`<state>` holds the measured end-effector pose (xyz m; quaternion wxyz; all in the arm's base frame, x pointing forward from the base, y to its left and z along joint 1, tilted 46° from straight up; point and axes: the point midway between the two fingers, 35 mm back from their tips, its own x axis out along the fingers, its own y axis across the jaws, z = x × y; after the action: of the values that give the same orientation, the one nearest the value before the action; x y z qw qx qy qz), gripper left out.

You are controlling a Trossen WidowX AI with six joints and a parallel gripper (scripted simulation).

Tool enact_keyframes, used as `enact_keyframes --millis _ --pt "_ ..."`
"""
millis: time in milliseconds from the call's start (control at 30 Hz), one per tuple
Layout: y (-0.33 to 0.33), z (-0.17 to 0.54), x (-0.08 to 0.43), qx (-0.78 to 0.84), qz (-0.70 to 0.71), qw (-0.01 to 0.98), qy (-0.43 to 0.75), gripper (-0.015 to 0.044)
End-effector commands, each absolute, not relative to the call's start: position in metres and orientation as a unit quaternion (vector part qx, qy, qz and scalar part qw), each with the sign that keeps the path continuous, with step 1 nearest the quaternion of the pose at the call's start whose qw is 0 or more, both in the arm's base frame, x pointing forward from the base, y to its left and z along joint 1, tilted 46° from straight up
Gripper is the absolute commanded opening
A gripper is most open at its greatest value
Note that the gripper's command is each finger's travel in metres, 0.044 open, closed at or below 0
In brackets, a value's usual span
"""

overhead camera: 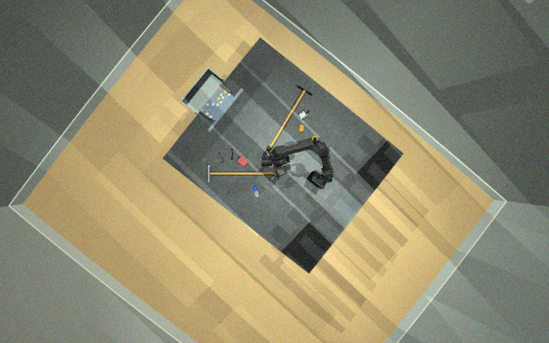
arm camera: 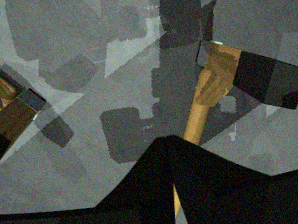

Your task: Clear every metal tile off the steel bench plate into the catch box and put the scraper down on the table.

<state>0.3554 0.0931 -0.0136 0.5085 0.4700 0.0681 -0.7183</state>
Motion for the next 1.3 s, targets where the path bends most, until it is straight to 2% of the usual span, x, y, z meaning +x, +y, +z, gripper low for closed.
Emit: enact_keyframes --millis 0,433,1267 --pt "0.100 -0.014 0.350 0.459 -0.717 0.520 0.068 0.0000" --pt "0.109 -0.018 0.340 0.435 -0.716 0.541 0.071 0.0000" --pt "0.065 -0.064 0.342 0.435 -0.716 0.542 0.071 0.0000"
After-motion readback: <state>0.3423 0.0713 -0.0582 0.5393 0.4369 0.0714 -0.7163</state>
